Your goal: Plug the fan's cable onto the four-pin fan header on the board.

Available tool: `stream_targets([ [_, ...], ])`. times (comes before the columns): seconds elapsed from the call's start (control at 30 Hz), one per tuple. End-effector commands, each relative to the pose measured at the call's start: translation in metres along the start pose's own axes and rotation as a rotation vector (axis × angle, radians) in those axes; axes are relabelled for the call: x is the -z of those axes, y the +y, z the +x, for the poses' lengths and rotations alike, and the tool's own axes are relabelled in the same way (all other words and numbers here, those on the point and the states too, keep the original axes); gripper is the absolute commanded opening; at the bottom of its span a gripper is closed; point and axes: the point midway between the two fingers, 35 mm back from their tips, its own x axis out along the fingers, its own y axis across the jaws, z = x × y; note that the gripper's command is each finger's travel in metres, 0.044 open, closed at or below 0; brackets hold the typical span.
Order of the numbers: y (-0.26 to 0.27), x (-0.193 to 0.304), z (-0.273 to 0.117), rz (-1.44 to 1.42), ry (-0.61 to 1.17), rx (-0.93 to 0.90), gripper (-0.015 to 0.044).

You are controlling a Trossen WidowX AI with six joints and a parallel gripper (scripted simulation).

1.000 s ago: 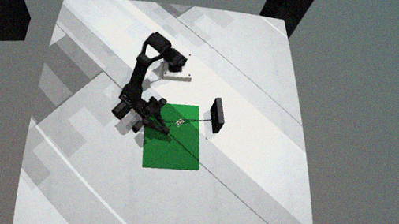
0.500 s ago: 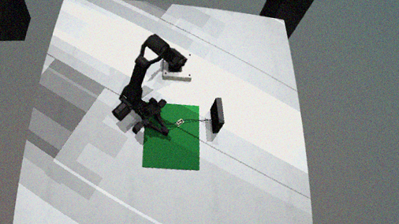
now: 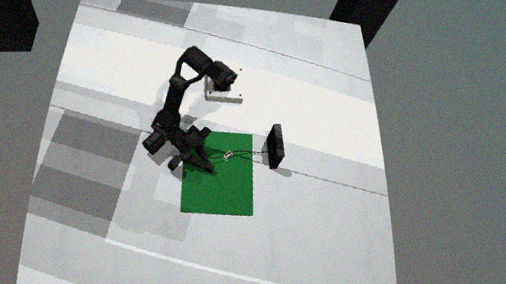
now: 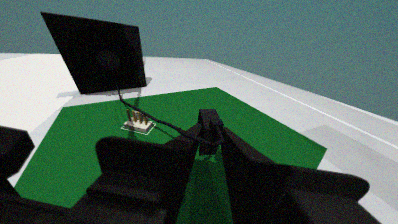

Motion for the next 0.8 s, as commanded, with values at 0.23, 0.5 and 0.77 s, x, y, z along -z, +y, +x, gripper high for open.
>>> stream_targets([
  [0.23,0.0000,0.0007,0.0001,0.000,0.000,0.000,0.0000],
  [0.5,0.0000,0.0007,0.0001,0.000,0.000,0.000,0.0000],
  [0.77,0.0000,0.0007,0.0001,0.000,0.000,0.000,0.0000],
])
